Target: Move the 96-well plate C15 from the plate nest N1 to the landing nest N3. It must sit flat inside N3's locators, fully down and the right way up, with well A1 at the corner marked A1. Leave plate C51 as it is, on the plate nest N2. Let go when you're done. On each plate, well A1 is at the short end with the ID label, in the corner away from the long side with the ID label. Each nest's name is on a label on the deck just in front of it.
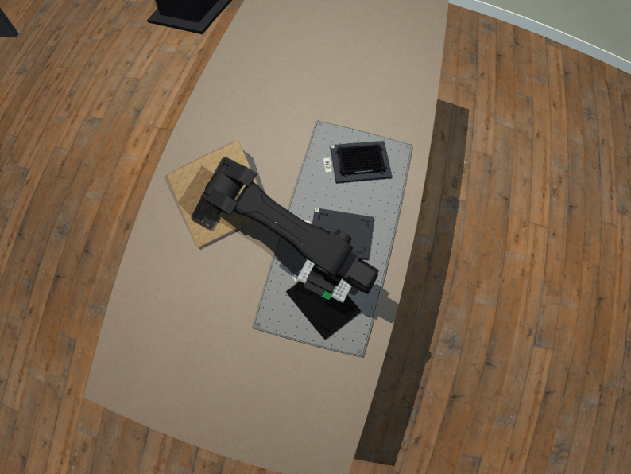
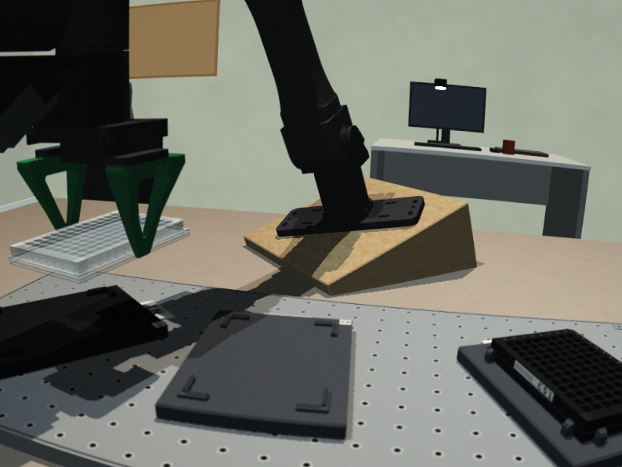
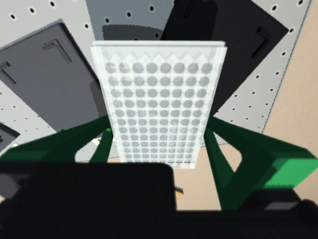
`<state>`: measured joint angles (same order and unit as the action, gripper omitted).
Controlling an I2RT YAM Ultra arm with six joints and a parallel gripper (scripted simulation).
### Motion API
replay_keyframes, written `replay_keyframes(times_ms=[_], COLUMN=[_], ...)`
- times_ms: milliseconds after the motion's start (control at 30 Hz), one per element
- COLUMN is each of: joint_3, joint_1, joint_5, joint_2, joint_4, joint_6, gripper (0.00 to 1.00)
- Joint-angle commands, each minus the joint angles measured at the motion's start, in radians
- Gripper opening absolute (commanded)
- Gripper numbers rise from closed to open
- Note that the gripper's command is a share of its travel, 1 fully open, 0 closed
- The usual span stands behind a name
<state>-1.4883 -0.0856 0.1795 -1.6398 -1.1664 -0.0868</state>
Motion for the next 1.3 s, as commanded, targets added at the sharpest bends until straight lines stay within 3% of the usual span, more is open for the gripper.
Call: replay_keyframes(times_ms=[0,167,200,267,667,733,767,933,1000,1100,1267], joint_3=[0.02,0.035,0.0,0.053,0.098,0.098,0.064,0.117,0.091,0.126,0.111], joint_1=[0.042,0.074,0.084,0.106,0.236,0.236,0.247,0.302,0.324,0.357,0.401], joint_5=[0.021,0.03,0.033,0.039,0.074,0.074,0.077,0.09,0.095,0.102,0.112], joint_2=[0.06,0.067,0.069,0.073,0.082,0.082,0.081,0.078,0.075,0.07,0.062], joint_4=[0.025,0.029,0.03,0.032,0.042,0.042,0.038,0.035,0.046,0.044,0.043], joint_6=[-0.123,-0.192,-0.215,-0.237,-0.096,-0.096,-0.085,-0.03,-0.008,0.025,0.07], gripper=[0.0,0.0,0.0,0.0,0.0,0.0,0.0,0.0,0.0,0.0,0.0])
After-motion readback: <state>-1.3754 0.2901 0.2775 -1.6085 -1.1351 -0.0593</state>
